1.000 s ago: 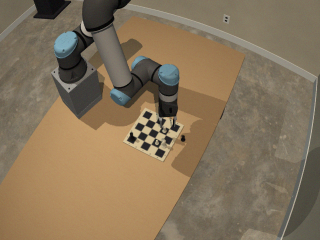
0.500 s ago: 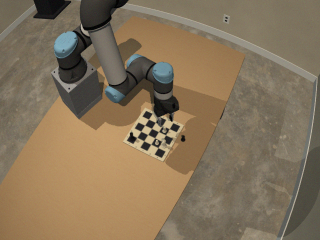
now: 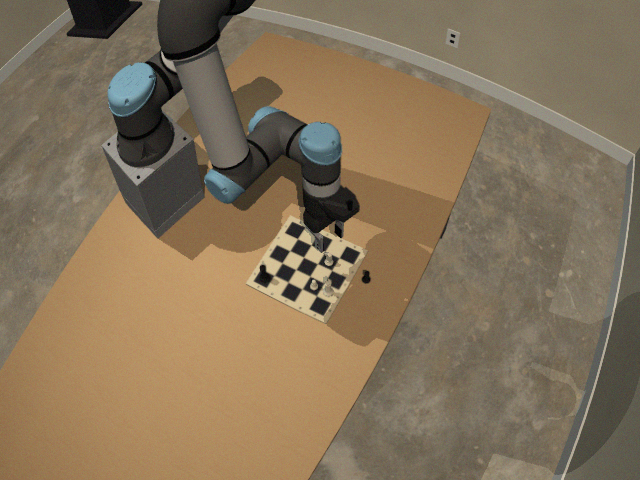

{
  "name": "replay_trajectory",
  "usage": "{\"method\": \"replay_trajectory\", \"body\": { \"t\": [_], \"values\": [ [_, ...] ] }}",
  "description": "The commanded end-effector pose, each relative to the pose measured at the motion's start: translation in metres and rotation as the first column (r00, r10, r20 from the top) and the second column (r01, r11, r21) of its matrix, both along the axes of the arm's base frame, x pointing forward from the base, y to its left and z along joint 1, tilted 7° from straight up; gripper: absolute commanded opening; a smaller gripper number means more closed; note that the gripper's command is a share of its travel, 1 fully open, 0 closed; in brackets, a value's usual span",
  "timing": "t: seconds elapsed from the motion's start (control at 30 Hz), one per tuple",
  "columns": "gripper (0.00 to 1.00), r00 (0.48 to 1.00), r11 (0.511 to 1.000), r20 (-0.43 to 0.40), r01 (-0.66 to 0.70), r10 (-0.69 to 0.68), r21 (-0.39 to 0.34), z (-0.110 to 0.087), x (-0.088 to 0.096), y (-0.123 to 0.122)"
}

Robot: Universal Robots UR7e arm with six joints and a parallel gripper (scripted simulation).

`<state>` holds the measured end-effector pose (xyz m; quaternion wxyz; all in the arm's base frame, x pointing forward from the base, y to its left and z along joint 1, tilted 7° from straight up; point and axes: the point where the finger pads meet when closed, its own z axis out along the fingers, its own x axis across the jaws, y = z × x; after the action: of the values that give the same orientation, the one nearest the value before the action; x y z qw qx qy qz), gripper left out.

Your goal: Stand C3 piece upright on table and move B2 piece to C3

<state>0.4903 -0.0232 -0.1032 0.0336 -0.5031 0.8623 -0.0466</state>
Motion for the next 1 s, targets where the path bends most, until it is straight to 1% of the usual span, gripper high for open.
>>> {"method": "replay_trajectory", "body": {
  "t": [0.0,0.33,0.37,0.97],
  "values": [
    [1.0,0.999,0.999,0.001,-0.04,0.04,-0.002,0.0009,-0.0015,0.0014],
    [1.0,0.999,0.999,0.002,-0.048,0.048,-0.004,0.0012,-0.0007,0.0013],
    [0.73,0.999,0.999,0.002,-0.048,0.048,-0.004,0.0012,-0.0007,0.0013],
    [0.73,0.999,0.999,0.002,-0.047,0.047,-0.004,0.0011,-0.0007,0.0013]
  ]
}}
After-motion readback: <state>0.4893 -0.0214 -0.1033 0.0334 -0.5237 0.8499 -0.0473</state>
